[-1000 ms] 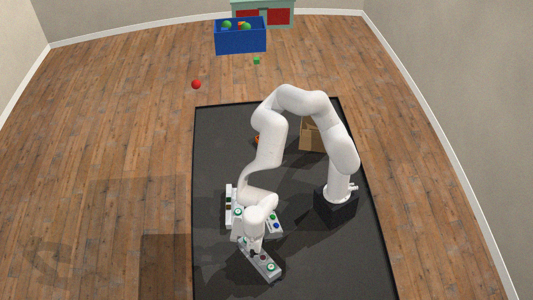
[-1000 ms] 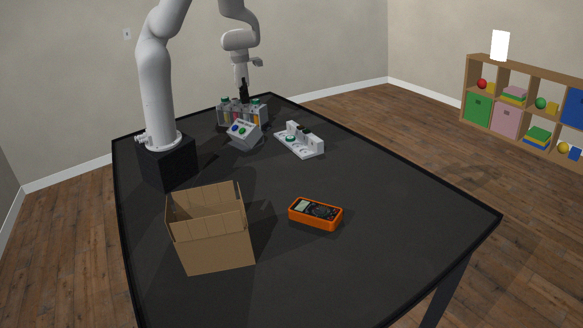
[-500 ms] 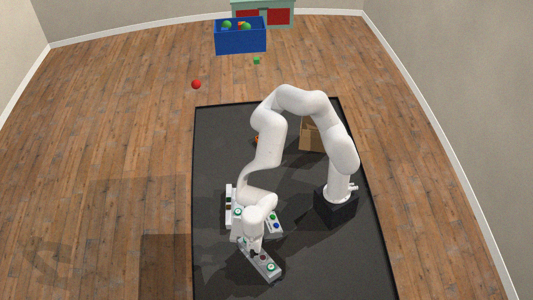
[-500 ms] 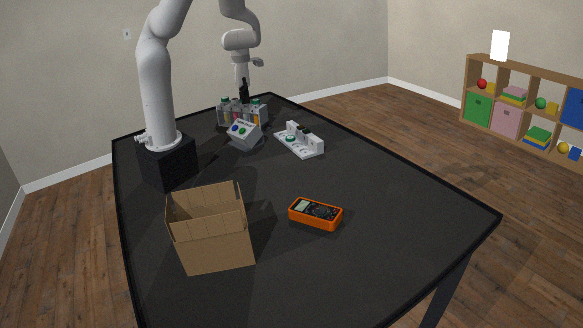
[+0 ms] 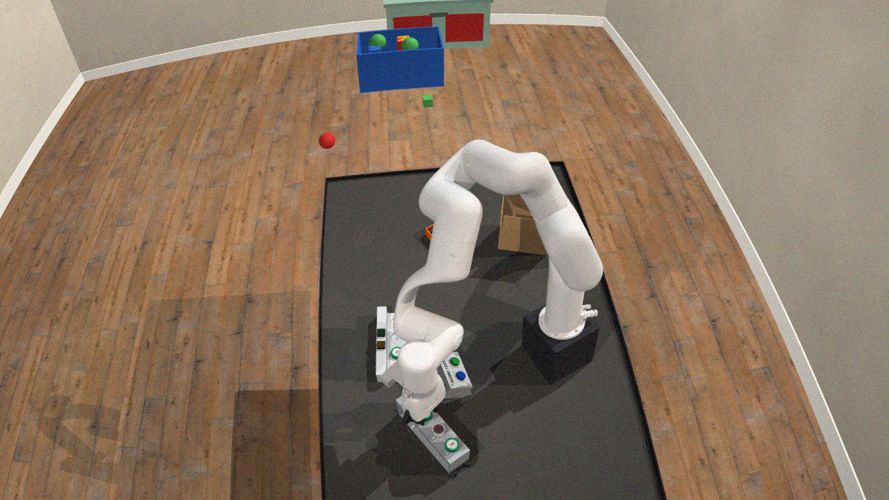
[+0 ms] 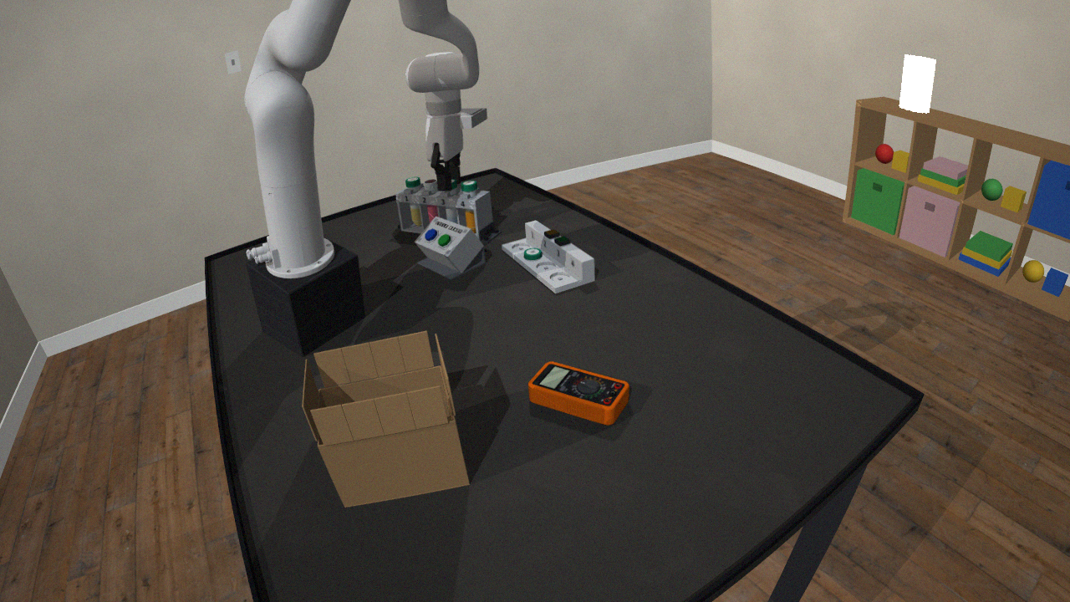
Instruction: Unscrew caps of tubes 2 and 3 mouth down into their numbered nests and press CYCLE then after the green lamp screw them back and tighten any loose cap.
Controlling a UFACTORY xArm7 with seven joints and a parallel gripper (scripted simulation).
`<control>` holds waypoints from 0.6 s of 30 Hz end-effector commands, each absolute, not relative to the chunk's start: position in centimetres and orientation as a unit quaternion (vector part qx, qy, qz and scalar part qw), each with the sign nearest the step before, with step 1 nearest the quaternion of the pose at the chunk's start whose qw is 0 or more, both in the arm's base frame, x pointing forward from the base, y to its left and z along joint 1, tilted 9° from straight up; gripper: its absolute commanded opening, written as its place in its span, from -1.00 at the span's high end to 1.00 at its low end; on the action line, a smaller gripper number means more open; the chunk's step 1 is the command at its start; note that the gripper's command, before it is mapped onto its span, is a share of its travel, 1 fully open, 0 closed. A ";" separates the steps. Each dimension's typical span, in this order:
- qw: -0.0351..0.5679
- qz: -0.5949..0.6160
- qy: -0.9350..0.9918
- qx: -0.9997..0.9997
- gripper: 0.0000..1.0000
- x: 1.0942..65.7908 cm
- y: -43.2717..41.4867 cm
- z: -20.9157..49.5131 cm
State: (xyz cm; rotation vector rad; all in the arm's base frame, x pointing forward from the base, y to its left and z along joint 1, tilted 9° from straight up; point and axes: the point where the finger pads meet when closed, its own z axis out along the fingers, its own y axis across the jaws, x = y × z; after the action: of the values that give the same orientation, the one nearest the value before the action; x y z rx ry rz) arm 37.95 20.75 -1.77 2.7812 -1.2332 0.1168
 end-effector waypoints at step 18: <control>0.018 0.073 -0.785 0.614 0.08 38.0 20.9 -1.6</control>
State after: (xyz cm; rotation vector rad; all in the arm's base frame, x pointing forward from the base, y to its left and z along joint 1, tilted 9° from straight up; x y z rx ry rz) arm 37.93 20.75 -1.76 2.0864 -2.2687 0.1555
